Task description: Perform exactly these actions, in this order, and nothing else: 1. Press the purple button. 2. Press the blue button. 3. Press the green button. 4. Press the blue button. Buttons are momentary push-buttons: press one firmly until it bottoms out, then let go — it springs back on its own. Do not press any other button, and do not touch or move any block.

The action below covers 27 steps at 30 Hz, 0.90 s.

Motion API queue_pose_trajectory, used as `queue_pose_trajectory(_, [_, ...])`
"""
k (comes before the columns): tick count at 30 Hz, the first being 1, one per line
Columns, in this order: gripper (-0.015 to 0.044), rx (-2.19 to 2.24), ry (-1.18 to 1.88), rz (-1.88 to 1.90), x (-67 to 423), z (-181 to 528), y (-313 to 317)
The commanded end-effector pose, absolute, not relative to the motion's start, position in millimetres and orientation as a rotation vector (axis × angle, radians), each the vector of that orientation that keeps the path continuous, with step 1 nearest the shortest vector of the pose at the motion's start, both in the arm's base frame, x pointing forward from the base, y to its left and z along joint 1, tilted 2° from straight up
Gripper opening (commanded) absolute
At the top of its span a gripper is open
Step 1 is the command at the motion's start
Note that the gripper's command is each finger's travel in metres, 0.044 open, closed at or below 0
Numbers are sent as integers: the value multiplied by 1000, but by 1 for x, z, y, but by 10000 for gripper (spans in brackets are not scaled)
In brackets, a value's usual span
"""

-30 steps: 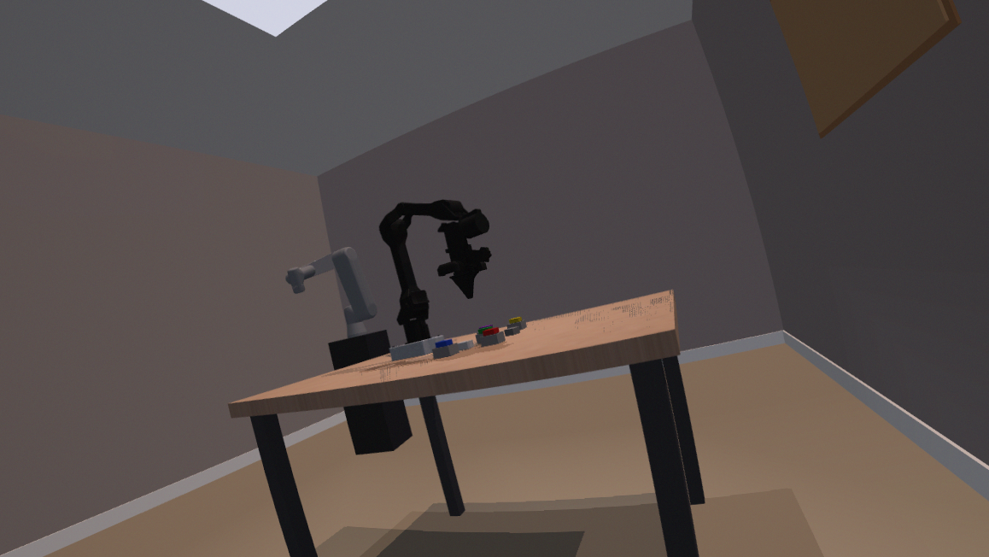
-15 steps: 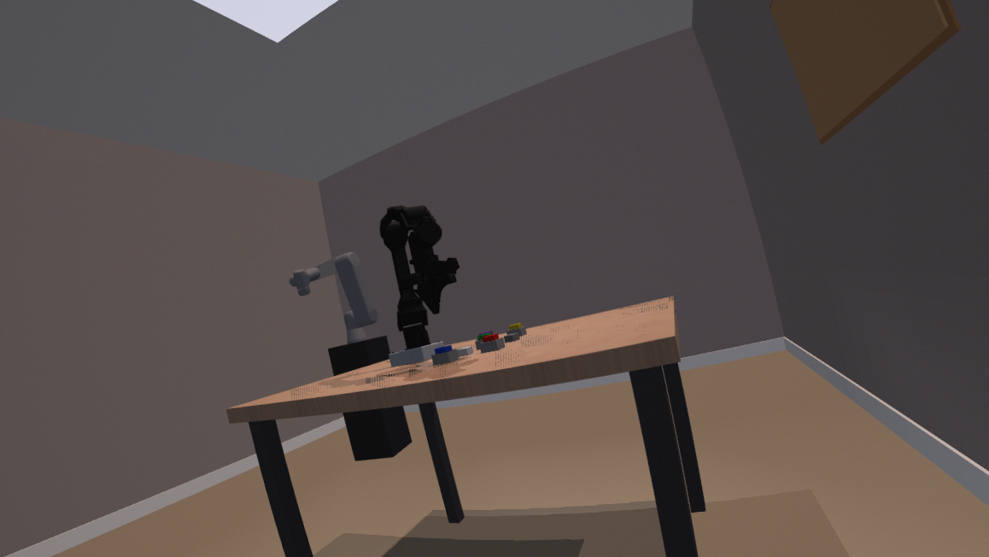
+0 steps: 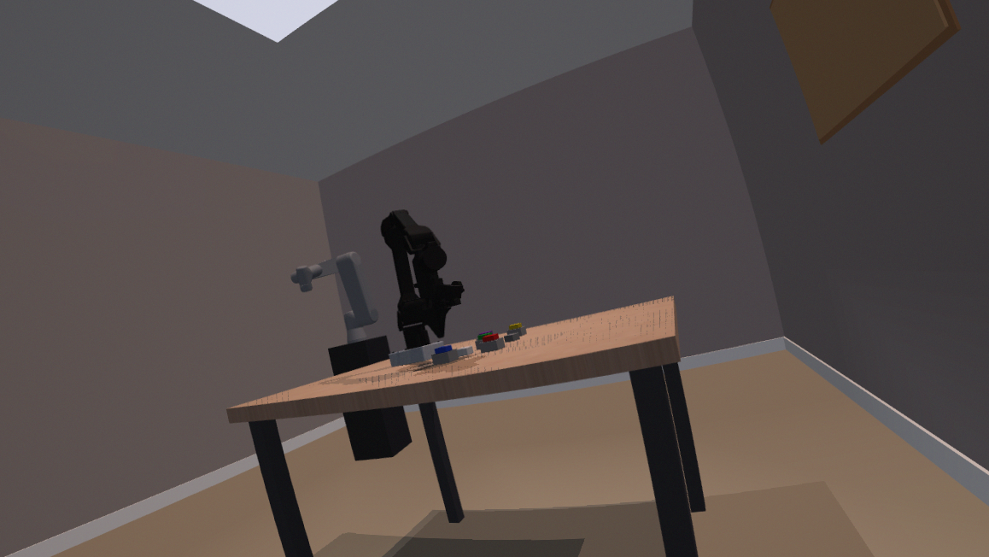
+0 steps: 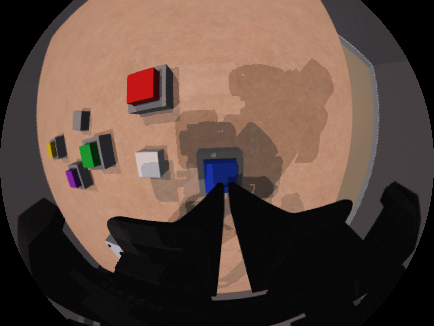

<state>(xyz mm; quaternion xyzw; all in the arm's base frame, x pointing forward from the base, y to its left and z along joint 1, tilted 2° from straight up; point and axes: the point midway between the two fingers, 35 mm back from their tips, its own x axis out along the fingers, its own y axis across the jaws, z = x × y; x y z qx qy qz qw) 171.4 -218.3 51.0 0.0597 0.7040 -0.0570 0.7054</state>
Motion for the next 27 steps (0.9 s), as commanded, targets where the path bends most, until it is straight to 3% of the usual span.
queue_pose_trajectory(1, [20, 137, 1576, -115, 169, 41, -216])
queue_pose_trajectory(27, [20, 137, 1576, -115, 169, 20, -215])
